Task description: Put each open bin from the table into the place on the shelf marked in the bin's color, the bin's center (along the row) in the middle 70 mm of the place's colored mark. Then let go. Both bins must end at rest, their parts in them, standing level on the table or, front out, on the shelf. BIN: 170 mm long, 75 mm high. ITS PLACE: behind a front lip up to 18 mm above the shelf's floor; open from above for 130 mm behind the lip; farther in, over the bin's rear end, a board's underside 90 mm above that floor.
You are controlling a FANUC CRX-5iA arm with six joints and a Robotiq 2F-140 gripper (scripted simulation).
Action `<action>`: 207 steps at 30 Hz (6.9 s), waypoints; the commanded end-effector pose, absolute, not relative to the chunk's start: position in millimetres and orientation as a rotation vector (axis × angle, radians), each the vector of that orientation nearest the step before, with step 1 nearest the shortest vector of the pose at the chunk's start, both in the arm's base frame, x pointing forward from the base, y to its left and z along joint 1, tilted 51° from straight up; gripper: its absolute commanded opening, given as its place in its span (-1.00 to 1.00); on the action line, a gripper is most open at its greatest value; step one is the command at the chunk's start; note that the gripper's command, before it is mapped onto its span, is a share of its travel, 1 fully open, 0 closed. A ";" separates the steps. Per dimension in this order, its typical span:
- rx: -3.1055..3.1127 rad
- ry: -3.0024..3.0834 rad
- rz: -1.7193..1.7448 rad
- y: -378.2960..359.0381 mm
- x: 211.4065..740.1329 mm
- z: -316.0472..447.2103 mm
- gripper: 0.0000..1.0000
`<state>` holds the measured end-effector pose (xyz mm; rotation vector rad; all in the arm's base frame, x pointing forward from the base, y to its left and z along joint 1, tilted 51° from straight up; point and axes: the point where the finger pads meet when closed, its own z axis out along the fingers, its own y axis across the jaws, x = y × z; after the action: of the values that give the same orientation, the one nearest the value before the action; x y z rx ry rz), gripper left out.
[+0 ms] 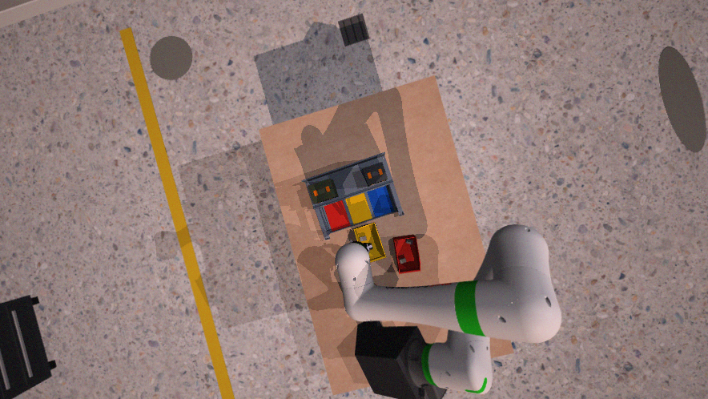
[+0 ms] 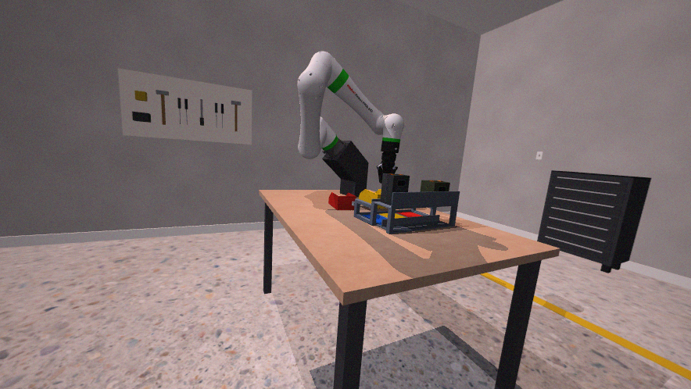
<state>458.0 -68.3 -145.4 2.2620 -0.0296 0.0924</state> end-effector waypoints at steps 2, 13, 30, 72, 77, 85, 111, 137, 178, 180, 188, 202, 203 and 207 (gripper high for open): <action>2.263 -0.056 0.036 -66.4 460.3 -143.6 -1.00; 2.264 -0.092 -0.043 -63.8 463.0 -141.3 -1.00; 2.263 -0.110 -0.081 -62.5 464.4 -140.2 -1.00; 2.263 -0.110 -0.081 -62.1 470.5 -139.5 -1.00; 2.263 -0.110 -0.081 -62.0 473.6 -139.2 -1.00; 2.263 -0.110 -0.081 -61.7 478.2 -138.6 -1.00; 2.263 -0.110 -0.081 -60.2 504.2 -135.6 -1.00; 2.263 -0.110 -0.081 -58.7 530.6 -132.6 -1.00; 2.263 -0.110 -0.081 -57.2 556.7 -129.6 -1.00; 2.263 -0.110 -0.081 -57.2 557.0 -129.5 -1.00; 2.263 -0.110 -0.081 -57.2 558.2 -129.4 -1.00; 2.263 -0.110 -0.081 -57.1 558.6 -129.3 -1.00; 2.263 -0.110 -0.081 -57.1 558.6 -129.3 -1.00; 2.263 -0.110 -0.081 -57.1 558.6 -129.3 -1.00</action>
<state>558.5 -57.4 -129.4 2.2630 -0.1104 -0.0817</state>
